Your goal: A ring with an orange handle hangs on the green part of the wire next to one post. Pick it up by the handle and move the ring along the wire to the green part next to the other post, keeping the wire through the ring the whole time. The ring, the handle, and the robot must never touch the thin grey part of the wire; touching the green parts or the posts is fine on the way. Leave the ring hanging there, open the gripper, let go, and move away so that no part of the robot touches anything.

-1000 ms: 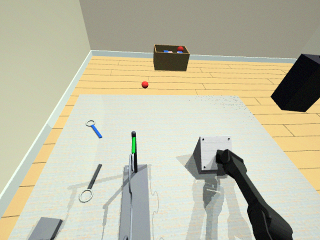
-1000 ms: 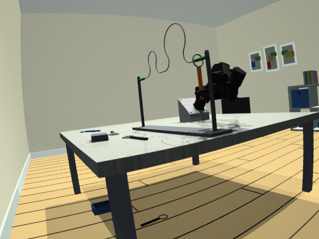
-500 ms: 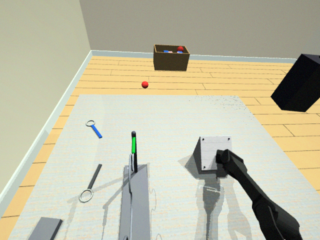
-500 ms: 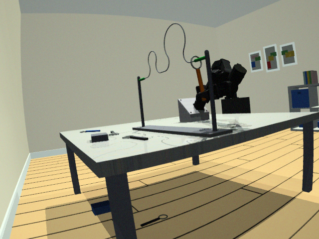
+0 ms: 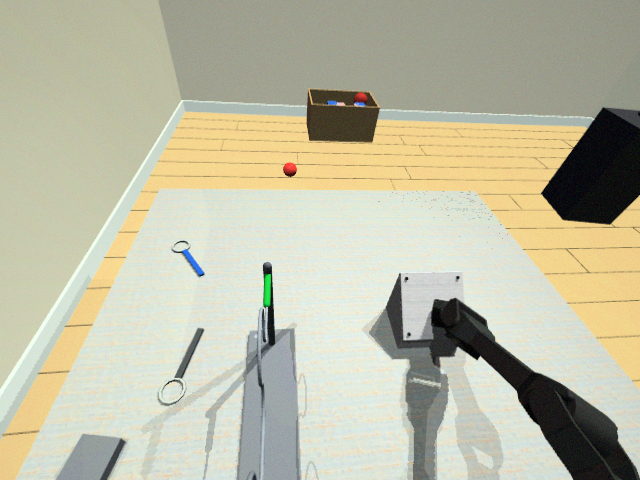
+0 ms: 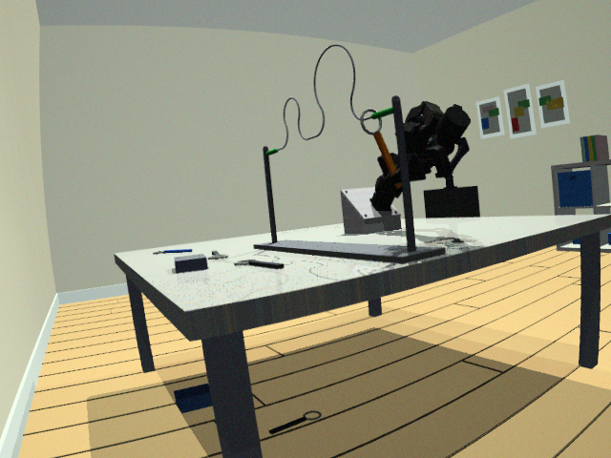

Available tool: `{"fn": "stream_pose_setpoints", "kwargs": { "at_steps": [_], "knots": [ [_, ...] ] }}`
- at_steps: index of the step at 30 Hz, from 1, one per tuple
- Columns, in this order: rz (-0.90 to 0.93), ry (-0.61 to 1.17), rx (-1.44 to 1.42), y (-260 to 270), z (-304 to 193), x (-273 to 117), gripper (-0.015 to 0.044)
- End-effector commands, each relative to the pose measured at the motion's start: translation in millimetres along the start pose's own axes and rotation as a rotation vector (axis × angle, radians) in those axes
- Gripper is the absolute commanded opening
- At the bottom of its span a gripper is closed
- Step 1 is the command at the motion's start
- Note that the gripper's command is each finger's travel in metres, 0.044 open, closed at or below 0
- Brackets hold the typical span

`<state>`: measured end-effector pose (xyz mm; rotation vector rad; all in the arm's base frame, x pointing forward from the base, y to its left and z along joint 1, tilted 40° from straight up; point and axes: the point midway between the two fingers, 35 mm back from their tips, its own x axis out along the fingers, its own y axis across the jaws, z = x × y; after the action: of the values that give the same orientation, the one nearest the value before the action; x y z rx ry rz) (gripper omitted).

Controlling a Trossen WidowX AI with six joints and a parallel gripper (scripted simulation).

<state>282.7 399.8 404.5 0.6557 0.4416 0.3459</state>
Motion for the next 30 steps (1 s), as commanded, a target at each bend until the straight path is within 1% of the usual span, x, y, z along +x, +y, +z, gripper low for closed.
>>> {"fn": "stream_pose_setpoints", "kwargs": {
  "at_steps": [1,4,17,30],
  "knots": [
    [0.003,0.064,0.010,-4,8,-13,-0.0150],
    [-0.004,0.102,-0.002,-9,8,-17,-0.0150],
    [-0.056,0.102,-0.101,-33,8,-17,-0.0150],
    [-0.164,0.098,-0.313,-69,14,-20,-0.0150]
  ]
}}
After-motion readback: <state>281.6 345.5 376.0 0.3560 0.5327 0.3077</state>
